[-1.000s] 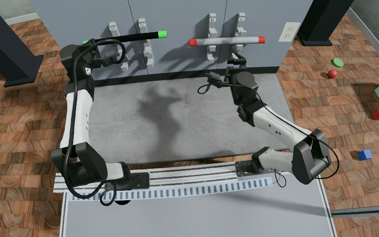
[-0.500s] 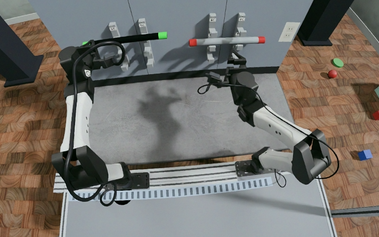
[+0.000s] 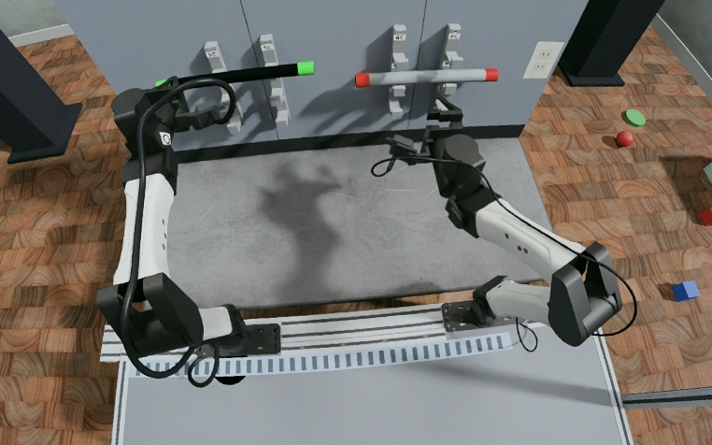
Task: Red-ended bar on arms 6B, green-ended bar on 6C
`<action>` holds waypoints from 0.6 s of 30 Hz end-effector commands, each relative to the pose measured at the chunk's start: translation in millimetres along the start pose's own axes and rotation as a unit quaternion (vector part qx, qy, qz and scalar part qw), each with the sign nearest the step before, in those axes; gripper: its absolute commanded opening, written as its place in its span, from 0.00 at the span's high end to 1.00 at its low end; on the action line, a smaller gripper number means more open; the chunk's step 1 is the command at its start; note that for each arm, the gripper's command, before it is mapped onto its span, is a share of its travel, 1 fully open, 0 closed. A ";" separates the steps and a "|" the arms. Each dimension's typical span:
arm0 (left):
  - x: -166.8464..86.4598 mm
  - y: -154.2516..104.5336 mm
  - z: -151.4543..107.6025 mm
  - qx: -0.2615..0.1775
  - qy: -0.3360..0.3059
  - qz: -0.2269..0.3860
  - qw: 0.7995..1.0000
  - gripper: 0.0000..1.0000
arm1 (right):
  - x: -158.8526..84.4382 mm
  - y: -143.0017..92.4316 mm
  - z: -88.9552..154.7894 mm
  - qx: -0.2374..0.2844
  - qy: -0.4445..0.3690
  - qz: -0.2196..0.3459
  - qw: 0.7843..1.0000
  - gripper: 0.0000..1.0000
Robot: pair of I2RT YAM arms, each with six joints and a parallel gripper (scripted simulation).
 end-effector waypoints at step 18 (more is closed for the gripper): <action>-1.9 -7.9 23.6 0.053 0.001 0.001 0.999 1.00 | -0.9 -1.1 -0.4 -0.001 0.004 0.003 1.000 0.00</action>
Point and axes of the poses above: on each arm, the point where the finger pads meet when closed, its own y axis out along the fingers, its own z axis across the jaws, x = y × z, the point moved 10 cm from there along -y, back along the fingers, and after that the axes turned 3 degrees about y, right-handed, at the moved point
